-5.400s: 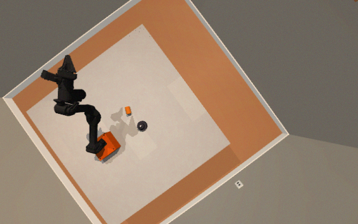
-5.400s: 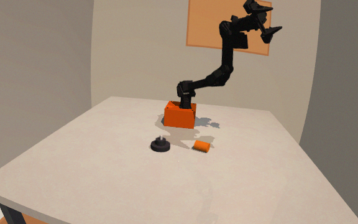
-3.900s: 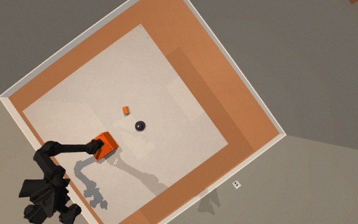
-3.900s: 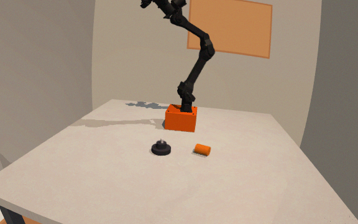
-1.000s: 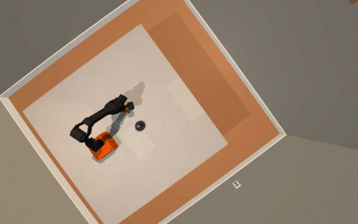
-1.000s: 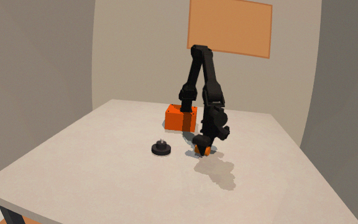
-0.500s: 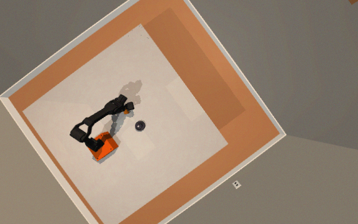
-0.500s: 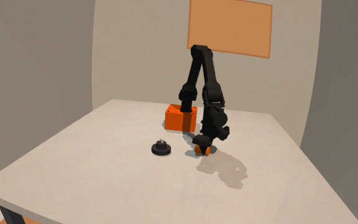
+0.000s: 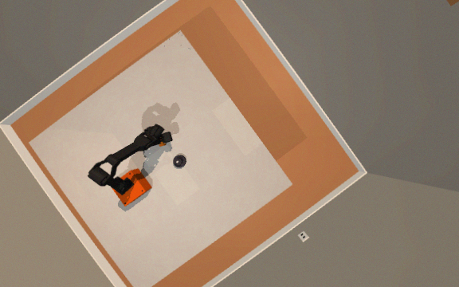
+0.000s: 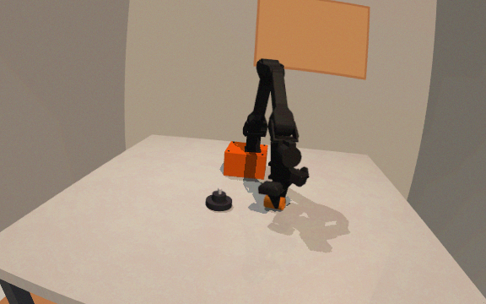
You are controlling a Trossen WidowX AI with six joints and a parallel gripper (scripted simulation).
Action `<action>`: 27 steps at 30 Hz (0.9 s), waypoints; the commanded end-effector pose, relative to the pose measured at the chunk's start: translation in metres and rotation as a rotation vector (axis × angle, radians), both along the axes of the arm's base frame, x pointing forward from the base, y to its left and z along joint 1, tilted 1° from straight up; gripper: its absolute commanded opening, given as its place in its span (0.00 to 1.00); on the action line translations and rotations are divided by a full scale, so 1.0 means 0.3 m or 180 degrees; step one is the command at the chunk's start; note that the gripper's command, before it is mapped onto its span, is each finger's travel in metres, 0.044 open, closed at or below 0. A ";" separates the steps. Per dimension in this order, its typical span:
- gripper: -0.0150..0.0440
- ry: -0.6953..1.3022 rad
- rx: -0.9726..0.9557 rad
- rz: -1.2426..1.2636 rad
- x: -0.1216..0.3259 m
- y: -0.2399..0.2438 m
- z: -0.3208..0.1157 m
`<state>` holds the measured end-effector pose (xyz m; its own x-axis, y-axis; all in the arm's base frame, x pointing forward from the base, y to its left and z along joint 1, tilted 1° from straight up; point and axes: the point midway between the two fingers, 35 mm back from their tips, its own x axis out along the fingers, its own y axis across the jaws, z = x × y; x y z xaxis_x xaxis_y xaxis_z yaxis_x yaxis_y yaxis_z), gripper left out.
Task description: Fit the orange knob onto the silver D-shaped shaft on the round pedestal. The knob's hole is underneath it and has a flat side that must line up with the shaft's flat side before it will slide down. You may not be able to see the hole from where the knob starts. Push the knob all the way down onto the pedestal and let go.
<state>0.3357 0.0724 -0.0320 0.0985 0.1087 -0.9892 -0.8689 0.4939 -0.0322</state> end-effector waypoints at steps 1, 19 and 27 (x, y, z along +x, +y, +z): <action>0.56 -0.0081 0.0162 0.0012 -0.011 -0.012 0.004; 0.56 -0.0566 0.1010 0.0042 -0.043 -0.068 0.029; 0.56 -0.0781 0.1388 0.0055 -0.059 -0.094 0.034</action>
<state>0.3214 0.0463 -0.0216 0.3038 0.4795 -0.8232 -0.8687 0.4943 -0.0327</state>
